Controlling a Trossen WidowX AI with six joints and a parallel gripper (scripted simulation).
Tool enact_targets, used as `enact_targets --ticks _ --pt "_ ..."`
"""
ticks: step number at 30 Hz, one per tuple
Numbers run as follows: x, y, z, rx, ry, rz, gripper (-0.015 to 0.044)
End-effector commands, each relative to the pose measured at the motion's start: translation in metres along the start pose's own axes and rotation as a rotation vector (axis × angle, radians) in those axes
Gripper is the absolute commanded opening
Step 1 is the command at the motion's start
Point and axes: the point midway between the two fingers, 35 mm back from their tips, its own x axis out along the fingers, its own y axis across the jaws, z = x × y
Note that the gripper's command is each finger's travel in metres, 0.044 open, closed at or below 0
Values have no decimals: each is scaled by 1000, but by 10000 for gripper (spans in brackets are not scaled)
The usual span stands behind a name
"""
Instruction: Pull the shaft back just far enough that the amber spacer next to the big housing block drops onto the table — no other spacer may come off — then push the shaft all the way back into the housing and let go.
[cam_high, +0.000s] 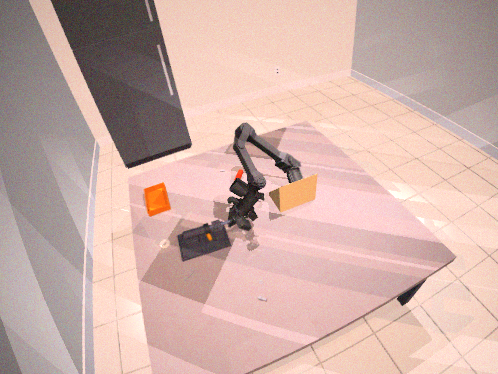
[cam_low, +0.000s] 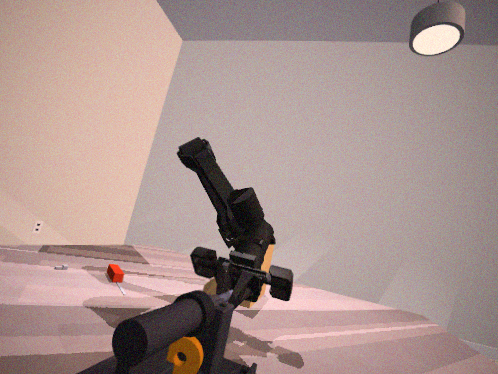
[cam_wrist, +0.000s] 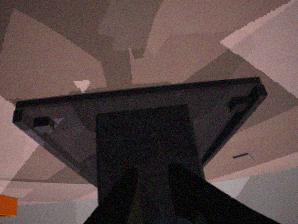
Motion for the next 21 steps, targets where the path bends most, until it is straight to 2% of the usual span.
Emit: enact_targets --ticks 1,21 --pt "0 1 -1 -1 2 4 0" --pt "-1 1 1 -1 2 4 0"
